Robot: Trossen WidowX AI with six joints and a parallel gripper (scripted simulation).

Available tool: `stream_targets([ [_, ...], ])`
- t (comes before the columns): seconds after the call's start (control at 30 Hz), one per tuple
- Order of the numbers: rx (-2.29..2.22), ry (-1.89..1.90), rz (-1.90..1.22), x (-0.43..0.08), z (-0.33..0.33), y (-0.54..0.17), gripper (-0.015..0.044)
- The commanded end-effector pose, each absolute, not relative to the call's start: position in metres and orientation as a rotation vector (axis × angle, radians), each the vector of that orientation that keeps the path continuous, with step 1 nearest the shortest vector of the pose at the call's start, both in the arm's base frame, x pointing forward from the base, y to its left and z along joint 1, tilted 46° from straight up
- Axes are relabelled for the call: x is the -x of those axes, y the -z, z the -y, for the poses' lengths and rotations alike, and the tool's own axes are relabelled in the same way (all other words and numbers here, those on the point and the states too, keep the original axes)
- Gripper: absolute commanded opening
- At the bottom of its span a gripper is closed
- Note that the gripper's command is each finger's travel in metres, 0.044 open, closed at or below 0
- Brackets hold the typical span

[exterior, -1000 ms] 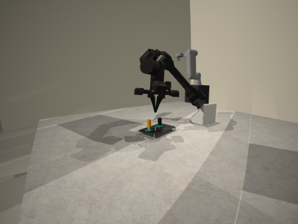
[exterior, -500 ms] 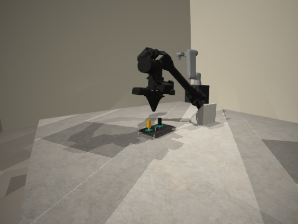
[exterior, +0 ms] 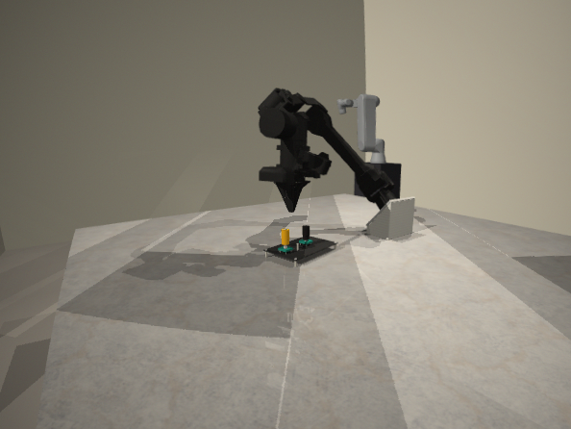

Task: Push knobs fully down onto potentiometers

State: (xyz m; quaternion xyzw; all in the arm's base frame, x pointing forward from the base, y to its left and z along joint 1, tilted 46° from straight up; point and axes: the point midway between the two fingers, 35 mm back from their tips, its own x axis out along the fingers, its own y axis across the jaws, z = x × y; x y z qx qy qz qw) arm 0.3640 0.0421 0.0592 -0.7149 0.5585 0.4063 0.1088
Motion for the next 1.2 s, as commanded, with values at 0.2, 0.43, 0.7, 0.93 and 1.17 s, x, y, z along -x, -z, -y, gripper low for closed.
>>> stream_targets([
  [0.2, 2.277, -1.594, -1.531, -0.37, -0.045, -0.06, 0.0],
  [0.43, 2.38, -1.879, -1.413, -0.374, -0.046, -0.061, 0.0],
  [0.7, 2.47, -2.217, -1.231, -0.378, -0.048, -0.062, 0.0],
  [0.93, 2.516, -2.519, -1.024, -0.381, -0.049, -0.063, 0.0],
  [1.17, 2.528, -2.756, -0.827, -0.384, -0.05, -0.064, 0.0],
])
